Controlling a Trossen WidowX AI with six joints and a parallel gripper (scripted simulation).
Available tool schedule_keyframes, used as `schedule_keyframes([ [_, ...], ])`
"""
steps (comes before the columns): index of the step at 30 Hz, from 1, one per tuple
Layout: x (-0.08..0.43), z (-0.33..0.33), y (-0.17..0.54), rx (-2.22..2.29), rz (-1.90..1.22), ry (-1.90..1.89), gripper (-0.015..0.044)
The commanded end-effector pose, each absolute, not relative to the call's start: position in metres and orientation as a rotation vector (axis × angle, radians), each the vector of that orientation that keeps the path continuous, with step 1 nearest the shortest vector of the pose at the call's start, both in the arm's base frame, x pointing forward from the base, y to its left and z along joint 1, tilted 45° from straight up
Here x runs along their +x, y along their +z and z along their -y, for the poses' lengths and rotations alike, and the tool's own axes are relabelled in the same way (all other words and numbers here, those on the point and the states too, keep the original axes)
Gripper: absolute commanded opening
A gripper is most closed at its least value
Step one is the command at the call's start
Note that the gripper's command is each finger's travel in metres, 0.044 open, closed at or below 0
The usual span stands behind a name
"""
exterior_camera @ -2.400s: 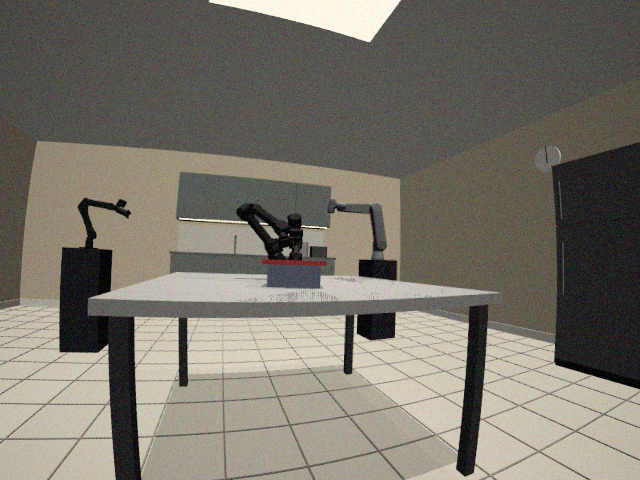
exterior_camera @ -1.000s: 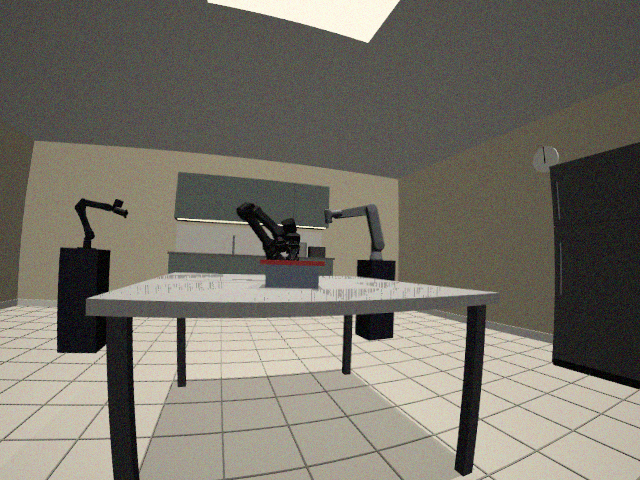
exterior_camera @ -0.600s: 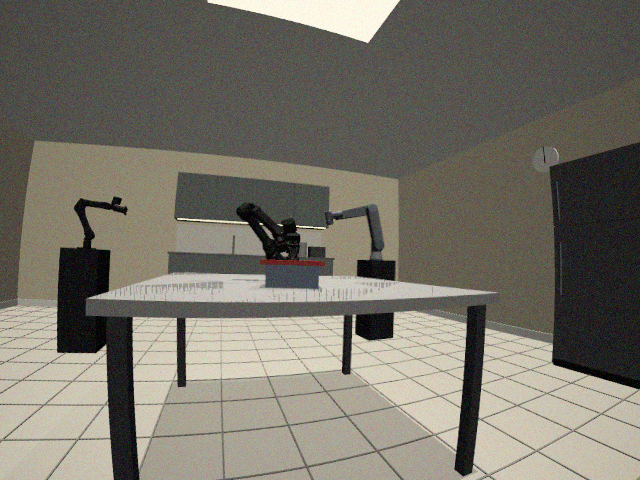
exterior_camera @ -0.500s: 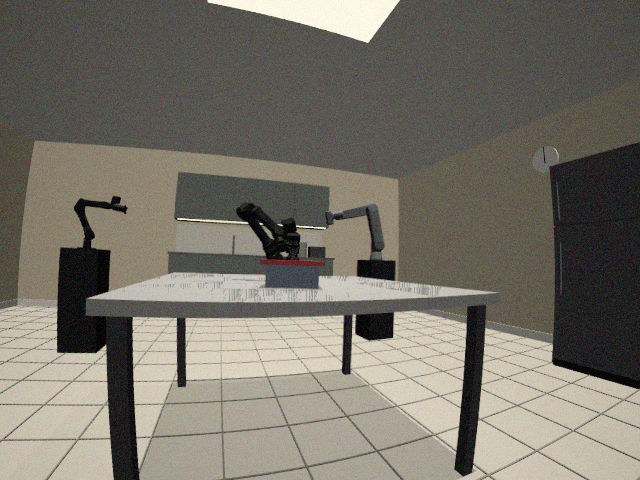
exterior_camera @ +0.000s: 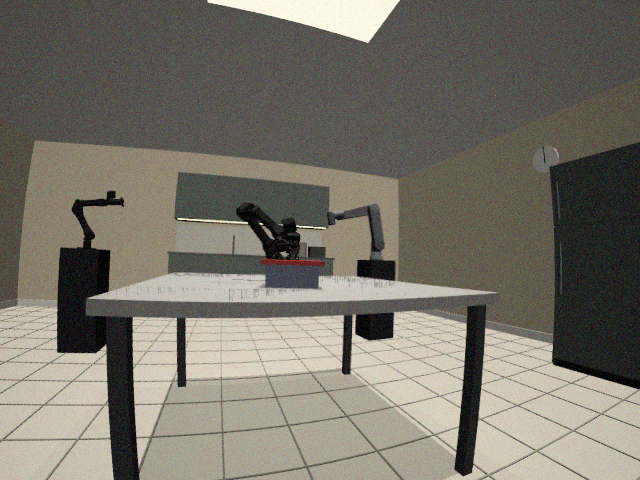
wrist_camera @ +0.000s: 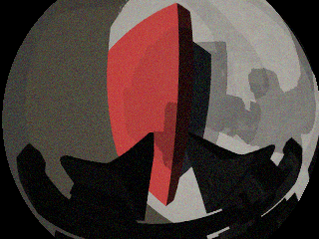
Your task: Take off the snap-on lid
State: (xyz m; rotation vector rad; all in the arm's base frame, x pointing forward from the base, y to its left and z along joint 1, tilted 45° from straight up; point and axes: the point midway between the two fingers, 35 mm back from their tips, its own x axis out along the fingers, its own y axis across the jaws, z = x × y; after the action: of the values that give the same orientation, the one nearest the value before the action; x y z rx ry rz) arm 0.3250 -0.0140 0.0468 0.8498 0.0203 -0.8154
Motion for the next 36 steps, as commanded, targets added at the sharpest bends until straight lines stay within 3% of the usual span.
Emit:
schedule_keyframes([
  [1,0.3249,0.0112,0.0490,0.852,-0.016,-0.811,0.0000],
  [36,0.3242,0.0064,0.0542,0.852,-0.016,-0.811,0.0000],
])
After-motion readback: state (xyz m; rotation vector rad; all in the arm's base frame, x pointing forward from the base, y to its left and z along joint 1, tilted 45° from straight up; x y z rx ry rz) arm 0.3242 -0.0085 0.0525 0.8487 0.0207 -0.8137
